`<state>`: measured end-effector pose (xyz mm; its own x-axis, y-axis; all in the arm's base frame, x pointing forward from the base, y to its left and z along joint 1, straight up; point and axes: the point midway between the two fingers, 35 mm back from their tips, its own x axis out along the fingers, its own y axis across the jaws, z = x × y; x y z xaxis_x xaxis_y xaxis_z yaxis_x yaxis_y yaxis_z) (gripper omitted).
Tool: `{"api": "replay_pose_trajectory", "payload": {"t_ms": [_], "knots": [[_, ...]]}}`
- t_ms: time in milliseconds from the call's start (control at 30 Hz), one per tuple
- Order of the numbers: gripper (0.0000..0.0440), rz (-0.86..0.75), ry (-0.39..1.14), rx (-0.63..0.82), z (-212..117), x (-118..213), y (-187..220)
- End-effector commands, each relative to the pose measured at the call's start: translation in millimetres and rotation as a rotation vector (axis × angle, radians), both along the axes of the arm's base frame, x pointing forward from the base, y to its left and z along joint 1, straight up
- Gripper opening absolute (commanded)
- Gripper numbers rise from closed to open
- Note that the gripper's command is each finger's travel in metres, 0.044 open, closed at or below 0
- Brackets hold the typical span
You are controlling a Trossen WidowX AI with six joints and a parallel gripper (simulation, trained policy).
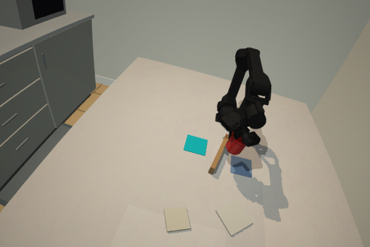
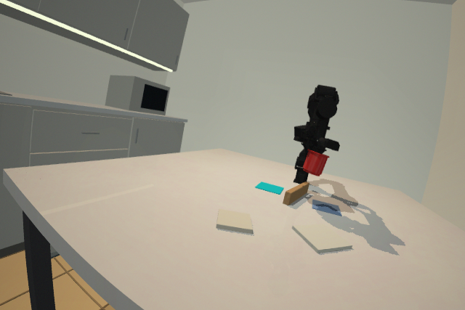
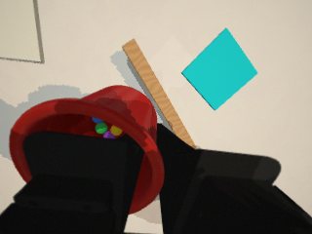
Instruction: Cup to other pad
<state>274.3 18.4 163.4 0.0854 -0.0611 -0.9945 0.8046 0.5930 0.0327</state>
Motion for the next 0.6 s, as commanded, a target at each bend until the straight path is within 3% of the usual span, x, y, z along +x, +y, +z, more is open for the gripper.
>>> {"api": "replay_pose_trajectory", "payload": {"t_ms": [0,567], "knots": [[0.0000,-0.019,-0.027,-0.005,3.9,1.7,-9.6],[0.0000,-0.141,-0.094,-0.022,2.2,0.6,-59.3]]}}
